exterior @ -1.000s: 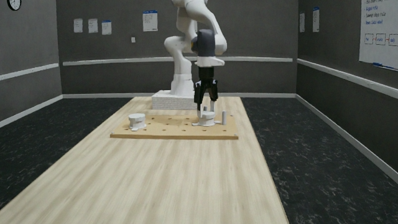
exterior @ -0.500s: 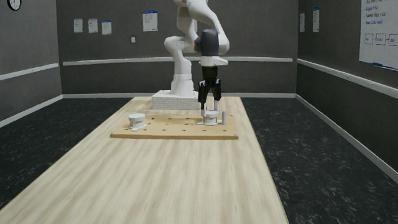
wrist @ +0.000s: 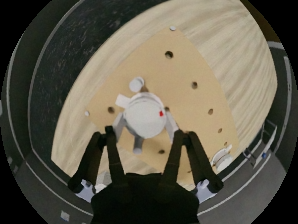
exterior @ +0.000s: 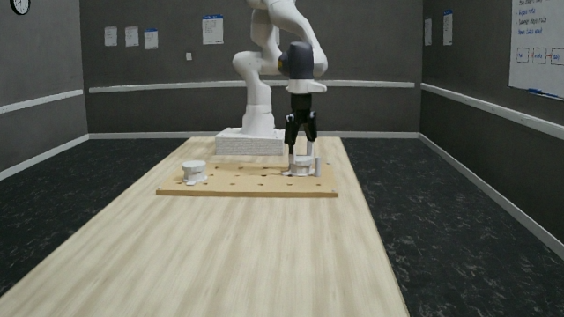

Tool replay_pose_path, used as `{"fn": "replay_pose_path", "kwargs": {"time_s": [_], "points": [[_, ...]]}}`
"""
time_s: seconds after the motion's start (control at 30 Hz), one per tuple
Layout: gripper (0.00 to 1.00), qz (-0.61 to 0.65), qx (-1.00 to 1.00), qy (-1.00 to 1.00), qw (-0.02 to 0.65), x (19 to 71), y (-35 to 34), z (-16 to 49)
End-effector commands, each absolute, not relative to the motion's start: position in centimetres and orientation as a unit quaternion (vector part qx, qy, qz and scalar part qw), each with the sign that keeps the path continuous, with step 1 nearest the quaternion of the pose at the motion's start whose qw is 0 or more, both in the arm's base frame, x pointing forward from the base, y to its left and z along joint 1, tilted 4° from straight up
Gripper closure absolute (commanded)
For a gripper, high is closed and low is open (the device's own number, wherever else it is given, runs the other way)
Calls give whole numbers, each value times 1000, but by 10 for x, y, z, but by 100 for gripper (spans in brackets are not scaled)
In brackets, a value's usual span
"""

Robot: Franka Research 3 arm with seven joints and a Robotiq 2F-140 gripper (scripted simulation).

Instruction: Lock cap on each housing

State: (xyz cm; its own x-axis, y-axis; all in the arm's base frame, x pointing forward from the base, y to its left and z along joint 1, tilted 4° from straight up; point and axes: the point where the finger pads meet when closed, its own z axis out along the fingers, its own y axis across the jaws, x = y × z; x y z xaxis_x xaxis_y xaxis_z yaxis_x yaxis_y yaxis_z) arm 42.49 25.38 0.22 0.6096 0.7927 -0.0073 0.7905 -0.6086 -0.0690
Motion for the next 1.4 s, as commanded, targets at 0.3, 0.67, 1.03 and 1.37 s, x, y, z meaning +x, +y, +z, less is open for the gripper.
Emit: {"fn": "replay_pose_path", "kwargs": {"time_s": [0.3, 0.67, 1.03, 1.37], "points": [[90, 20, -900, -434, 30, 415, 261, 1], [90, 20, -900, -434, 30, 413, 263, 2], [90, 20, -900, -434, 30, 413, 263, 2], [90, 20, -900, -434, 30, 413, 263, 2]]}}
